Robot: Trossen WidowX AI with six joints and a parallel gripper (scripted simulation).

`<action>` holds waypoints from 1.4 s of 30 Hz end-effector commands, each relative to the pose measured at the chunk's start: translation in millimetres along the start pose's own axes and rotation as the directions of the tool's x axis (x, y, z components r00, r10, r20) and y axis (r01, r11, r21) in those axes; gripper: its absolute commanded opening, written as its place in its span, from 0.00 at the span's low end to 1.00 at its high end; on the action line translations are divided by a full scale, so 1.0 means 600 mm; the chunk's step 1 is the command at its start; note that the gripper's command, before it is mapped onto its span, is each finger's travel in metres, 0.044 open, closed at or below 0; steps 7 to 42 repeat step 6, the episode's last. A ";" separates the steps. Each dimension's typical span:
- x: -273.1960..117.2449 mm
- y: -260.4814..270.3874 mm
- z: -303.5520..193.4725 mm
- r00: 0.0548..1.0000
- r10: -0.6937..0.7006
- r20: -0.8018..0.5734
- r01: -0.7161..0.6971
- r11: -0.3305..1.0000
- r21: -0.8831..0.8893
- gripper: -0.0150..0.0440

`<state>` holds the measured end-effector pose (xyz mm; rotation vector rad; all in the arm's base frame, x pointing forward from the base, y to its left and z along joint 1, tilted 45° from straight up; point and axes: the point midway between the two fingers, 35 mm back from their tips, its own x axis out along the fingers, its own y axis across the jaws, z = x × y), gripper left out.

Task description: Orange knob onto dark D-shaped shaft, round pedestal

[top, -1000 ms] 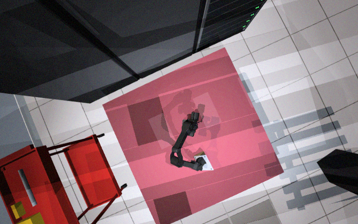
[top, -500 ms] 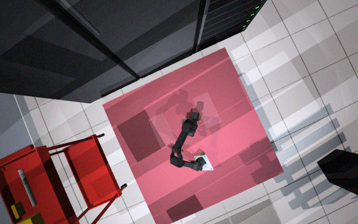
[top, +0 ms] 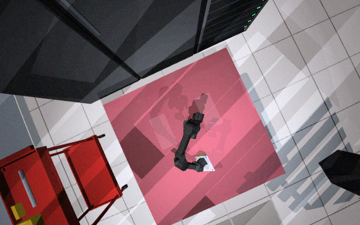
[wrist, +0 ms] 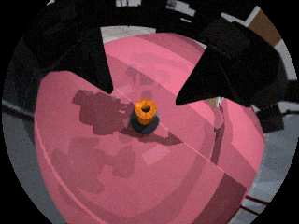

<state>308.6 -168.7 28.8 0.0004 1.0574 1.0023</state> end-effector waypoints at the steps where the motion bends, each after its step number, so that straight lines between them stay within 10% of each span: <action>1: -0.008 0.001 0.002 1.000 0.015 -0.008 -0.015 1.000 -0.004 1.00; 42: -0.008 0.001 0.002 1.000 0.015 -0.008 -0.015 1.000 -0.004 1.00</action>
